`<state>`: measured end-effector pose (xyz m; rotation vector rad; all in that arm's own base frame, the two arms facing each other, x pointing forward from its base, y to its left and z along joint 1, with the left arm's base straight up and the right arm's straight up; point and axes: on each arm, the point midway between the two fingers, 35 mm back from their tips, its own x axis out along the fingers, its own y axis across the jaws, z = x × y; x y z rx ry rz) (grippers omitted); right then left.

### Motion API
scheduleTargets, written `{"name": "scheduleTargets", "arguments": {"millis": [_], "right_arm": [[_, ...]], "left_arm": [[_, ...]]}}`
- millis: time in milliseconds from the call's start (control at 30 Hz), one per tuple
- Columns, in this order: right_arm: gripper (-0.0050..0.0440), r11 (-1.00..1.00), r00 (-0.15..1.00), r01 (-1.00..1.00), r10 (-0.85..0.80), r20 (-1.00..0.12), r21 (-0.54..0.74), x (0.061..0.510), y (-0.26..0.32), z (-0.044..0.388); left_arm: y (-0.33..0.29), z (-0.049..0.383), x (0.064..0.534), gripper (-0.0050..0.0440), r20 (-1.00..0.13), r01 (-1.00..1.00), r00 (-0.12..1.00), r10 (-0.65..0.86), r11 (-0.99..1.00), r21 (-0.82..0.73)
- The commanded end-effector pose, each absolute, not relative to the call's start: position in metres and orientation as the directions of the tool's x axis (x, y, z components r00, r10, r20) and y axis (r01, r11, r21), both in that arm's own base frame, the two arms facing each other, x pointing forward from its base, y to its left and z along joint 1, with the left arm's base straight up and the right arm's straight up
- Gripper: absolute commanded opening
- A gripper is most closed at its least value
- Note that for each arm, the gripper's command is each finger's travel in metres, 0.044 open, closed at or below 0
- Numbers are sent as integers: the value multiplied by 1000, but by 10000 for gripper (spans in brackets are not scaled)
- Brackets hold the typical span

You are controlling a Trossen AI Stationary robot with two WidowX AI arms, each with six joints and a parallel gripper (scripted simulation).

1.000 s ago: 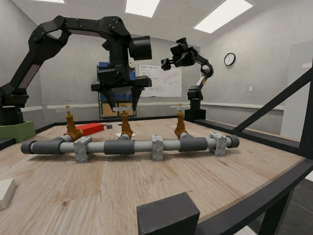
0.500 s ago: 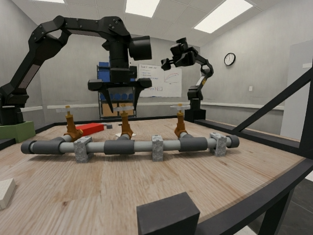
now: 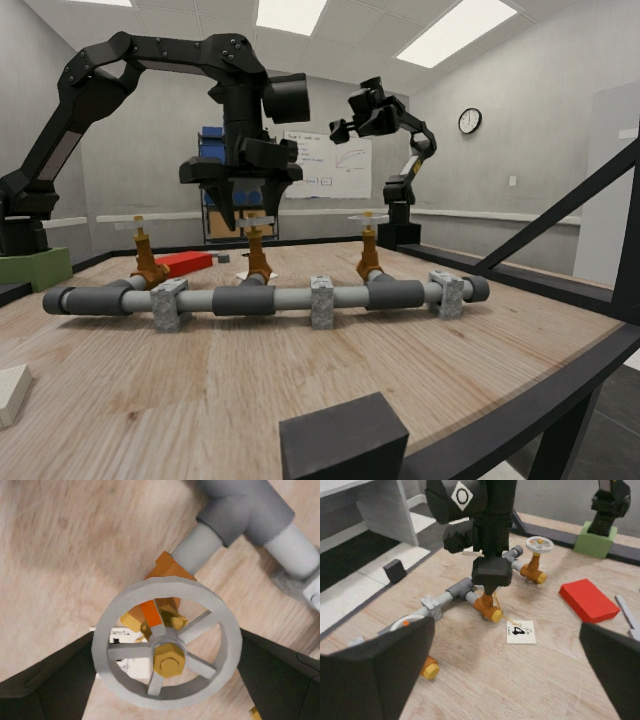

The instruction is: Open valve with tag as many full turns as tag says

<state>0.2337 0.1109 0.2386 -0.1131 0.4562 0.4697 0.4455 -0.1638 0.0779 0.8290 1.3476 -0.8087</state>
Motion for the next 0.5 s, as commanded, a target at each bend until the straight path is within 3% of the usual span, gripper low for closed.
{"name": "scheduleTargets", "arguments": {"millis": [0,467], "right_arm": [[400,887,804,-462,418,-423,-1,233,111,248],[400,887,804,-462,418,-423,-1,233,111,248]], "left_arm": [[-163,96,447,294,-994,802,100,-36,594,59],[-163,96,446,294,-994,446,102,-36,895,13]]}}
